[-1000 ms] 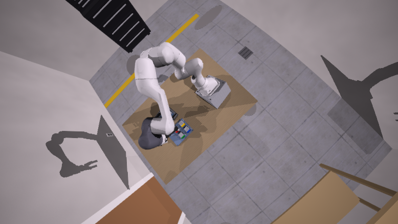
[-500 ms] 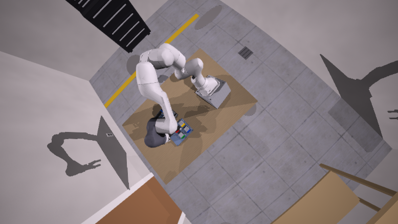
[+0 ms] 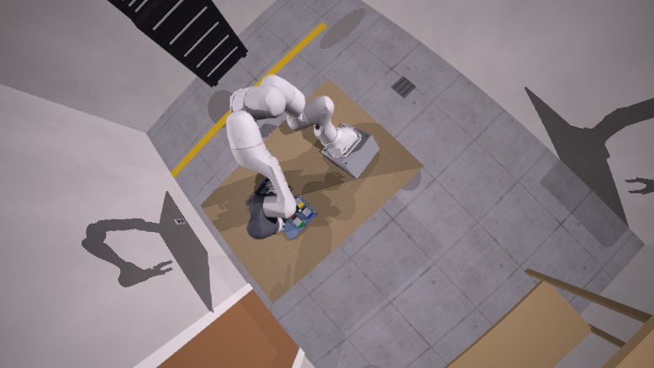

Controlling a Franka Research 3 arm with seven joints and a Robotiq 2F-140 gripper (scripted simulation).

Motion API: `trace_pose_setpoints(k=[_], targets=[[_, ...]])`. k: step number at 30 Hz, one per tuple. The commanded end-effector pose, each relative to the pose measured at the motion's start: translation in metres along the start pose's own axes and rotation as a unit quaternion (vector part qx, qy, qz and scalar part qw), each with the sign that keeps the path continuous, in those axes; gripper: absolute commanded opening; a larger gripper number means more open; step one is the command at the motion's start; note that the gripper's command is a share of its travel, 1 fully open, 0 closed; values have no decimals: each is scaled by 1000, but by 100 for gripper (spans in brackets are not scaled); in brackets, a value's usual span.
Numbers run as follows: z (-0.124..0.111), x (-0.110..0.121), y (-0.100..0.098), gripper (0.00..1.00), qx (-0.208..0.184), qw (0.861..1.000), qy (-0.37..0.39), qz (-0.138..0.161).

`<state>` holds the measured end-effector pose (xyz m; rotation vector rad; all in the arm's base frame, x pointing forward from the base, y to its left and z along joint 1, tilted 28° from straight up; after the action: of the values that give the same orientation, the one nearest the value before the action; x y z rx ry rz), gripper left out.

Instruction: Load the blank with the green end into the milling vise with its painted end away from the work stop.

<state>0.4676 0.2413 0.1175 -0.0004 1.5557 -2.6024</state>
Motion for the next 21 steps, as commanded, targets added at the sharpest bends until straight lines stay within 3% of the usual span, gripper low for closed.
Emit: trace_pose_setpoints(k=[1, 21], targets=[[-4, -6, -3, 100, -9, 1000, 3, 10], [-6, -8, 2, 100, -9, 1000, 3, 10]])
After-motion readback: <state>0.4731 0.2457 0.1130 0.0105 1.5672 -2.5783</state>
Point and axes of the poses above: the point where the finger pads meet when closed, its own y axis out along the fingers, its own x axis across the jaws, z = x × y, the point moved 4 cm from there along -y, back along the fingers, and after that the axes turned 2 degrees about y, right-handed, at the moved point
